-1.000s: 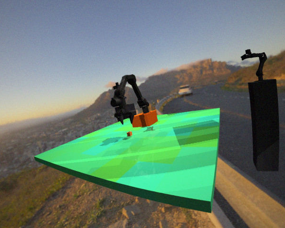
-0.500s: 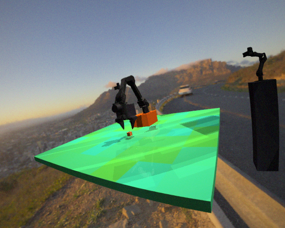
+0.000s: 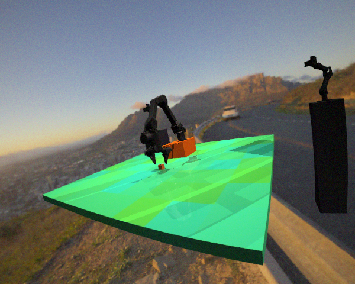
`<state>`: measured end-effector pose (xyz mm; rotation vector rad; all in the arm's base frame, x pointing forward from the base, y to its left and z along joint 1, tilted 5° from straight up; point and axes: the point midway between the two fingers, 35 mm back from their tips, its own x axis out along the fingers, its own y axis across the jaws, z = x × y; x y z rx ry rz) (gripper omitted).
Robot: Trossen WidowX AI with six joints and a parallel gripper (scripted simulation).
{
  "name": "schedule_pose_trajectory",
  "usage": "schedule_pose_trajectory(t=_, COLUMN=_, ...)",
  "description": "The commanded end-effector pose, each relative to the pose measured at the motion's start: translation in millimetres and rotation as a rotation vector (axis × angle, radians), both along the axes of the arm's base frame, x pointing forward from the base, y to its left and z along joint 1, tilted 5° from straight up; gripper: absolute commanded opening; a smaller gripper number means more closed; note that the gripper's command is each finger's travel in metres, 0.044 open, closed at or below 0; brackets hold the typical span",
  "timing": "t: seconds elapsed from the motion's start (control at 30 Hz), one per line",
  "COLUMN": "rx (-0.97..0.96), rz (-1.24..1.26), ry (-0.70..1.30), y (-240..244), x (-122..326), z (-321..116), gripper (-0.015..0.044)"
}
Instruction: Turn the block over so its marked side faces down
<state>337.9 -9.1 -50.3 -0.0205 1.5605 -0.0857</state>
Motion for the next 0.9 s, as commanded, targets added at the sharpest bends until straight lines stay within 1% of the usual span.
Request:
schedule_pose_trajectory(t=0.0, rx=-0.007, rz=0.003, ry=0.005, y=-1.6, x=-2.0, z=-9.1, gripper=0.0440)
schedule_pose_trajectory(t=0.27, rx=-0.007, rz=0.003, ry=0.006, y=-2.4, x=-2.5, z=-19.7, gripper=0.0440)
schedule_pose_trajectory(t=0.7, rx=-0.007, rz=0.003, ry=0.006, y=-2.4, x=-2.5, z=-19.7, gripper=0.0099)
schedule_pose_trajectory(t=0.87, rx=-0.007, rz=0.003, ry=0.006, y=-2.4, x=-2.5, z=-19.7, gripper=0.0065)
